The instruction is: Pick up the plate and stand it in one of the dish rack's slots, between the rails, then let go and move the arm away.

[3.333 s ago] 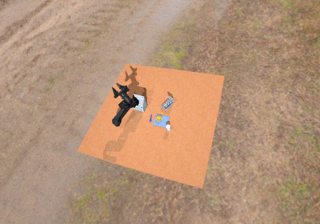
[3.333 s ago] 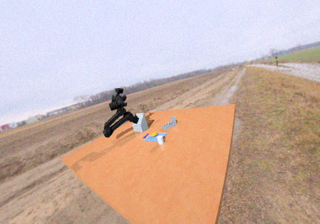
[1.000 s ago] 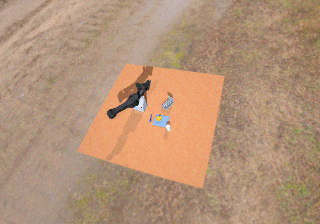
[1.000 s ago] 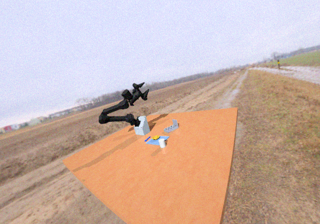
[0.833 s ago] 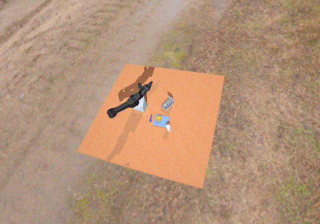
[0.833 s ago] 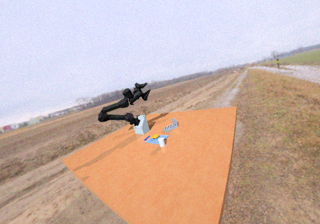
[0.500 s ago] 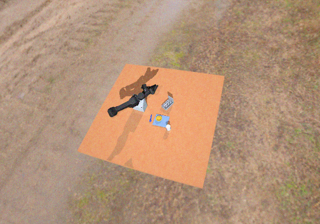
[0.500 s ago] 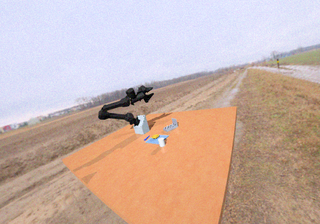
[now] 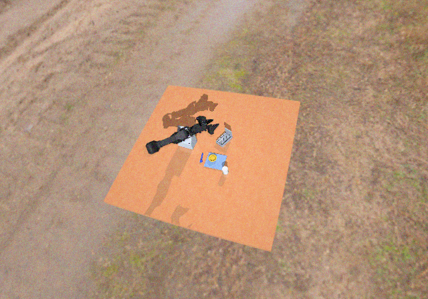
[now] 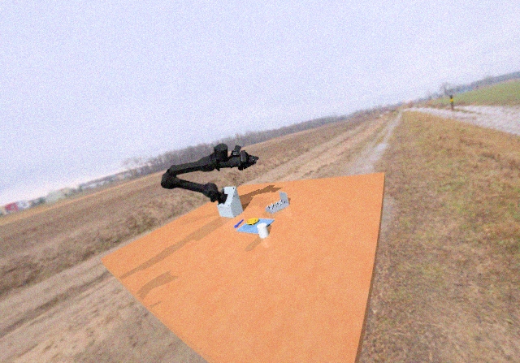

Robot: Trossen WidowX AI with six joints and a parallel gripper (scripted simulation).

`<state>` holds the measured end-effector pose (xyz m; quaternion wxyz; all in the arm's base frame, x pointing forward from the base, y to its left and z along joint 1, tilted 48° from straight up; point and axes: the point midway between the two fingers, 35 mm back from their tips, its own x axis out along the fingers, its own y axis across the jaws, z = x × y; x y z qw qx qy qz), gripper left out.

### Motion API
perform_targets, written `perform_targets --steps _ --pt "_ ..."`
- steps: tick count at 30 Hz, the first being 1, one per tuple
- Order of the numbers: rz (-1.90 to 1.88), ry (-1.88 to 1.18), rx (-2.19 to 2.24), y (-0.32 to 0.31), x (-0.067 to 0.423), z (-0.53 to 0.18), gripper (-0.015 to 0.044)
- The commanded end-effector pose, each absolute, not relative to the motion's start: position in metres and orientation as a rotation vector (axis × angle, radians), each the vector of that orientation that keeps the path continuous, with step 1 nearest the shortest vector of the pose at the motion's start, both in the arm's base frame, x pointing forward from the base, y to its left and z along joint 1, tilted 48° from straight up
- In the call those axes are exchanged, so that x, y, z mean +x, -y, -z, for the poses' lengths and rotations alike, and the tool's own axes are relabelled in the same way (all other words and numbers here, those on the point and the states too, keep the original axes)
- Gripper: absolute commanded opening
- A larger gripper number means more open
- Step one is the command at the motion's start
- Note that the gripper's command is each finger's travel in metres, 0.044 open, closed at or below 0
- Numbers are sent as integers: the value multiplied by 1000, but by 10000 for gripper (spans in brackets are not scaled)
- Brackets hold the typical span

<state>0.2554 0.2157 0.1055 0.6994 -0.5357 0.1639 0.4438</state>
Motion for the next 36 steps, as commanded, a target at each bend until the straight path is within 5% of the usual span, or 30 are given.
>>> perform_targets --steps 1,36 --pt "-901 -513 -1149 -199 266 -95 400" --pt "20 -1327 -871 -42 288 -41 400"
